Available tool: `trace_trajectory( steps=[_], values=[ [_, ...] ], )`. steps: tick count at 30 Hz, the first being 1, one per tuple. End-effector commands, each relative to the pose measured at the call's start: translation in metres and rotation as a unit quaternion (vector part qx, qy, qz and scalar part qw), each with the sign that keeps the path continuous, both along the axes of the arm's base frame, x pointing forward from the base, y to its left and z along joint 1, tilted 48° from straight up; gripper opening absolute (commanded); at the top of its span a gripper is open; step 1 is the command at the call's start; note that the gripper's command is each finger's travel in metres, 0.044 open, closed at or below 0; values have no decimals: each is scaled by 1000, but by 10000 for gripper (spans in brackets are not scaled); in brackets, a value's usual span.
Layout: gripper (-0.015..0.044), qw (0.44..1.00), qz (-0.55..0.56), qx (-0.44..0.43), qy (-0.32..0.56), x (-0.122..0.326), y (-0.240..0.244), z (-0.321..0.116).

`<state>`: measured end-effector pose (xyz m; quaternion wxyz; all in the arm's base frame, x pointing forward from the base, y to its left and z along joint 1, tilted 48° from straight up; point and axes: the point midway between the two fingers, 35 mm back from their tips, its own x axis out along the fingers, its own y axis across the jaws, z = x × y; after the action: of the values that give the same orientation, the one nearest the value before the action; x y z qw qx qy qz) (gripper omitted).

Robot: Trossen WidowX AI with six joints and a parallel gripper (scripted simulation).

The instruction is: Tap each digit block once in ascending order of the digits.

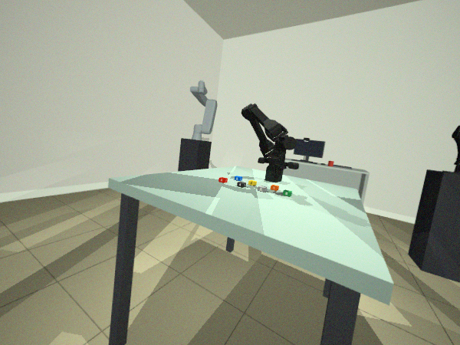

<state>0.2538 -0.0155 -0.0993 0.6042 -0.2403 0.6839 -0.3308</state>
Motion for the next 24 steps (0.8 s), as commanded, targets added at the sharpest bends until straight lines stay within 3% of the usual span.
trace_trajectory(
  steps=[1, 4, 11, 19, 24],
  values=[
    [20, 1000, 1, 4, -5, 11, 37, 30],
    [20, 1000, 0, 3, -4, 12, 59, 52],
    [20, 1000, 0, 3, -4, 13, 57, 54],
    [20, 1000, 1, 1, -3, 6, -17, 136],
    [20, 1000, 0, 0, -3, 3, -24, 143]
  ],
)
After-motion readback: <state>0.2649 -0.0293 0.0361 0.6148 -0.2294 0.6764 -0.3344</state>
